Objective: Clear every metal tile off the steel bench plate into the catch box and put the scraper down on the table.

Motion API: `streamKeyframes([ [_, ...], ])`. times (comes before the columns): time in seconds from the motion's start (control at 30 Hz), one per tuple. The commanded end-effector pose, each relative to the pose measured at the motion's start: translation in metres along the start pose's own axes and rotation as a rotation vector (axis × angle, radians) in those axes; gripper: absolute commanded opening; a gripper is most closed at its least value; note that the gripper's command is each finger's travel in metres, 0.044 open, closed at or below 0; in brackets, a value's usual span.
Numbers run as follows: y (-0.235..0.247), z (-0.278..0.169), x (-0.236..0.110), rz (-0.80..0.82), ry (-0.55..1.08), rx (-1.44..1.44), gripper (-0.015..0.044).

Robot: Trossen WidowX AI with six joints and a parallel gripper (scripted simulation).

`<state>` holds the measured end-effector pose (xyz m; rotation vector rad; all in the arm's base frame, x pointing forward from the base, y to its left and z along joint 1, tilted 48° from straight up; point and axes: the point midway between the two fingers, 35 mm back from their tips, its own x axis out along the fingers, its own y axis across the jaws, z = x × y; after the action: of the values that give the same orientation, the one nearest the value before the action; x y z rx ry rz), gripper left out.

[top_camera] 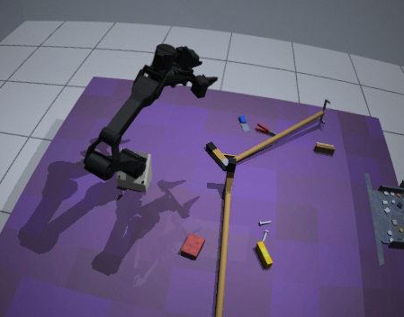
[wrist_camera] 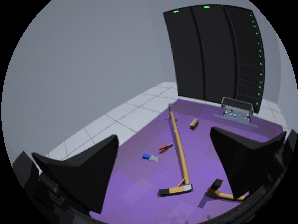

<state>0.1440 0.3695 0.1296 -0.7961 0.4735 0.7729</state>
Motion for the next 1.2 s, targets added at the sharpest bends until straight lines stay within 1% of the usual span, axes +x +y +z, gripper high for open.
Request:
streamKeyframes([
  [0.0, -0.006, 0.008, -0.001, 0.077, 0.000, 0.038, 0.0440],
  [0.57, -0.032, 0.035, -0.016, 0.374, -0.032, 0.190, 0.0440],
  [1.17, -0.070, 0.064, -0.059, 0.672, -0.129, 0.329, 0.0440],
])
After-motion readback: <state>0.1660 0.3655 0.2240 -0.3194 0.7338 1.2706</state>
